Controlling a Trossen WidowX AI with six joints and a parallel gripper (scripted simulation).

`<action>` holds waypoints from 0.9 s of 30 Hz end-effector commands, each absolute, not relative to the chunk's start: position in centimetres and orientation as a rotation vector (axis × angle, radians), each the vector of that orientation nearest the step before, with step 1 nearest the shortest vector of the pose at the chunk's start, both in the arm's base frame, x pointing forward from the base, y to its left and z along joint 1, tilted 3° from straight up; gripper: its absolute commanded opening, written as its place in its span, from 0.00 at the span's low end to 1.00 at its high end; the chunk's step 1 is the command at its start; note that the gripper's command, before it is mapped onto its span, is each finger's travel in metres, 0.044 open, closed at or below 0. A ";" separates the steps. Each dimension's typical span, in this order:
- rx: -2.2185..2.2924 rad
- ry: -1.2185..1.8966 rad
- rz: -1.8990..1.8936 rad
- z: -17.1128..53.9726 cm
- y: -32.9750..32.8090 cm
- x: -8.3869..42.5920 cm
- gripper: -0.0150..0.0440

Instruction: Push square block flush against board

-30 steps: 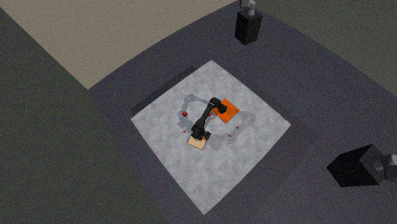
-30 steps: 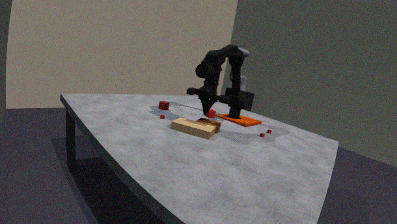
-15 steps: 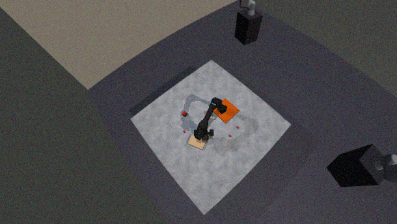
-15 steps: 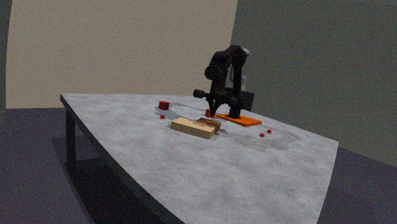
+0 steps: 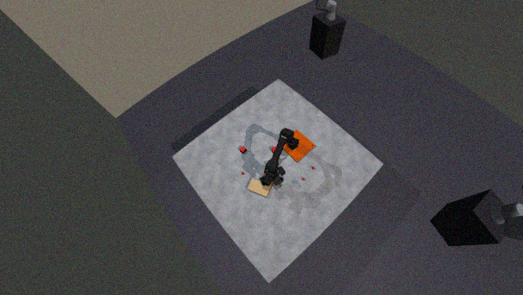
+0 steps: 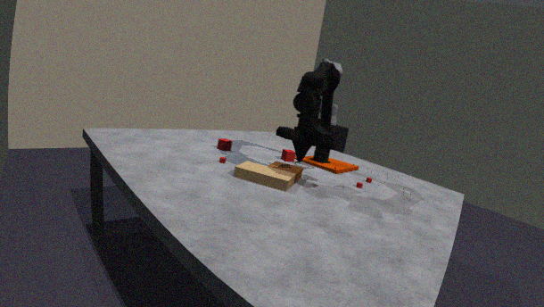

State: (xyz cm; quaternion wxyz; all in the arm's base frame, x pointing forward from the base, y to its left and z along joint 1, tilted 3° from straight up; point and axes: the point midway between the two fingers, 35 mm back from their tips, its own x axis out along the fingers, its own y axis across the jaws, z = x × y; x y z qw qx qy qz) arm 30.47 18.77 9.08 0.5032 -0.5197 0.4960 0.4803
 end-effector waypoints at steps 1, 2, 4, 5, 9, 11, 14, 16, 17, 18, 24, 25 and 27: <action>-1.363 1.123 1.274 9.1 19.5 29.7 0.25; -1.388 1.106 1.299 9.0 19.6 29.6 0.25; -1.438 1.070 1.349 9.0 19.8 29.3 0.25; -1.463 1.052 1.374 9.0 20.0 29.1 0.25; -1.562 0.973 1.473 8.9 20.5 28.5 0.25; -1.611 0.932 1.521 8.9 20.7 28.2 0.25; -1.659 0.888 1.570 8.9 20.9 27.9 0.25; -1.659 0.888 1.570 8.9 20.9 27.9 0.25; -1.659 0.888 1.570 8.9 20.9 27.9 0.25; -1.659 0.888 1.570 8.9 20.9 27.9 0.25; -1.707 0.842 1.617 3.6 21.0 27.8 0.25; -1.710 0.840 1.620 3.3 21.0 27.8 0.25; -1.710 0.840 1.620 3.3 21.0 27.8 0.25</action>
